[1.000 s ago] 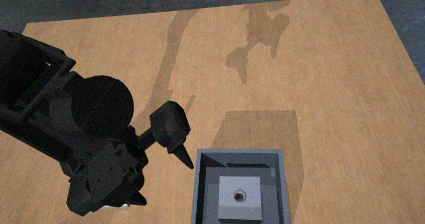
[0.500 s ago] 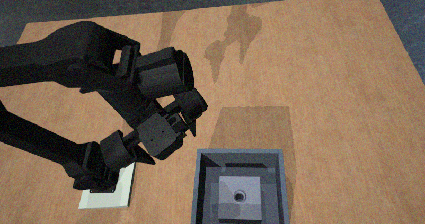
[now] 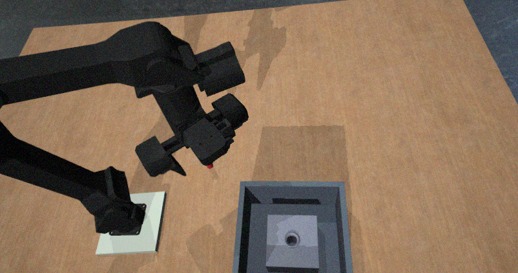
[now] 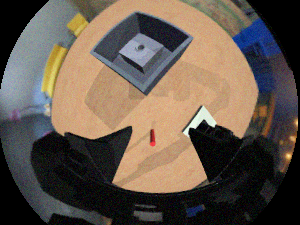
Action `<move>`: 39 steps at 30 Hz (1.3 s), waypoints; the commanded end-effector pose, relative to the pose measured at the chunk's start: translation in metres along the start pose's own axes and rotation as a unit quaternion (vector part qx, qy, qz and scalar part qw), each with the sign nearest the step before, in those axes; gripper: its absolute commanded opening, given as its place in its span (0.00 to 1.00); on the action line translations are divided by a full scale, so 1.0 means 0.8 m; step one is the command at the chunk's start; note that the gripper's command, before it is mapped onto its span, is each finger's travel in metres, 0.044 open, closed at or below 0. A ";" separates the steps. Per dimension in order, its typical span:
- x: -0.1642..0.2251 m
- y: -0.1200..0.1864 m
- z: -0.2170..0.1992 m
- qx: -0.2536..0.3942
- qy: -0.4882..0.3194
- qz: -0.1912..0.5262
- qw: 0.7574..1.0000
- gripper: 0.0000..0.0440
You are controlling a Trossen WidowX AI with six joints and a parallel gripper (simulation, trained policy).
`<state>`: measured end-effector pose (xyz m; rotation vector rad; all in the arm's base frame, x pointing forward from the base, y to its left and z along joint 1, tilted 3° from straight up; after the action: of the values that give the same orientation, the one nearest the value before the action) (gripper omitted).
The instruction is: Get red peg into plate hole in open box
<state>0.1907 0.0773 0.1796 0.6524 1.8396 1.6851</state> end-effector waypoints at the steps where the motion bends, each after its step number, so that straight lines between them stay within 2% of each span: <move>1: 0.018 -0.019 0.007 0.011 0.006 0.008 1.000 1.00; 13: 0.065 -0.086 0.031 0.005 0.028 -0.004 1.000 0.99; 20: 0.078 -0.119 0.038 -0.004 0.044 -0.019 0.999 0.94; 22: 0.080 -0.126 0.038 -0.002 0.051 -0.020 0.999 0.87; 34: 0.084 -0.150 0.035 0.031 0.066 -0.014 0.997 0.16; 37: 0.084 -0.152 0.035 0.039 0.069 -0.014 0.997 0.03; 39: 0.077 -0.142 0.039 0.035 0.072 -0.028 0.996 0.01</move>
<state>0.1638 0.1318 0.0559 0.5420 1.9999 1.6900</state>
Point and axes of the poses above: the point midway between the two fingers, 35 mm back from their tips, its own y axis back along the fingers, its own z axis across the jaws, x = y × z, the point moved 3 cm from there along y, back along the fingers, and after that the axes turned 9 degrees about y, right-handed, at the moved point
